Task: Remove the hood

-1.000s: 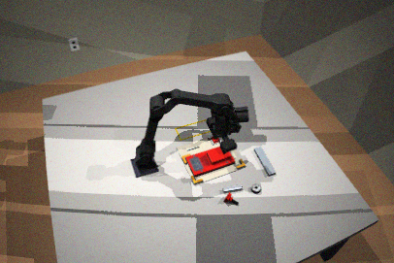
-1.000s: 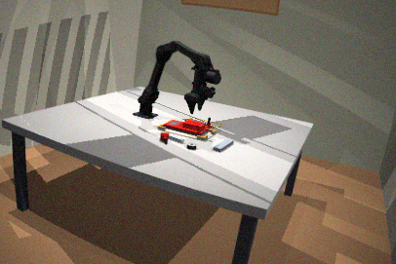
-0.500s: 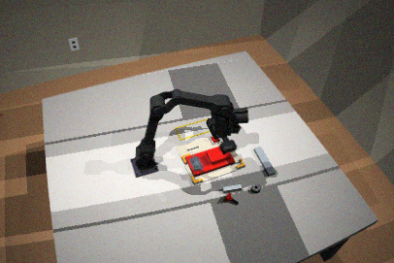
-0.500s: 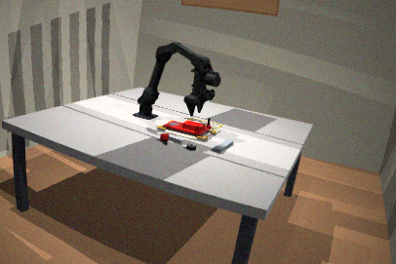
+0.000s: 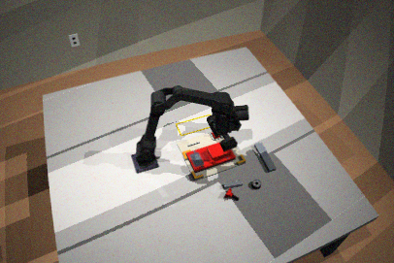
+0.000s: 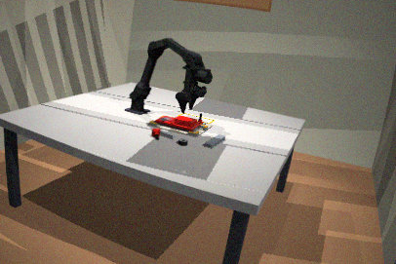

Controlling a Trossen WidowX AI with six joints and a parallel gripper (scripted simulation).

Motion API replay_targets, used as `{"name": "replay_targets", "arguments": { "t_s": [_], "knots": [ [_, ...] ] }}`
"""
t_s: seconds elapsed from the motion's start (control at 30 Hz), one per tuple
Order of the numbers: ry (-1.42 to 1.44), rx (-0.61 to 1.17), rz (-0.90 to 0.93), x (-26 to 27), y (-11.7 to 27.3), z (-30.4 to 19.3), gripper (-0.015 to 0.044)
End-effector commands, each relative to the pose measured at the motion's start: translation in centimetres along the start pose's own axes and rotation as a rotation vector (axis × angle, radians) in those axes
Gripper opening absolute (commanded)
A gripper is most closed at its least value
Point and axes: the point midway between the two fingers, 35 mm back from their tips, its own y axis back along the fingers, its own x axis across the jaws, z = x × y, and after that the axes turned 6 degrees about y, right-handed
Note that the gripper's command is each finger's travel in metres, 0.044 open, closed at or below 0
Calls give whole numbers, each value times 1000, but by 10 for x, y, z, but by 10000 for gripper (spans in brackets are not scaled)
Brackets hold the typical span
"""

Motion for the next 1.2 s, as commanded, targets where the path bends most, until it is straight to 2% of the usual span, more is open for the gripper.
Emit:
{"name": "replay_targets", "arguments": {
  "t_s": [0.0, 1.17],
  "knots": [
    [4, 0, 6, 1, -4, 0, 440],
    [4, 0, 6, 2, -24, -1, 440]
  ]
}}
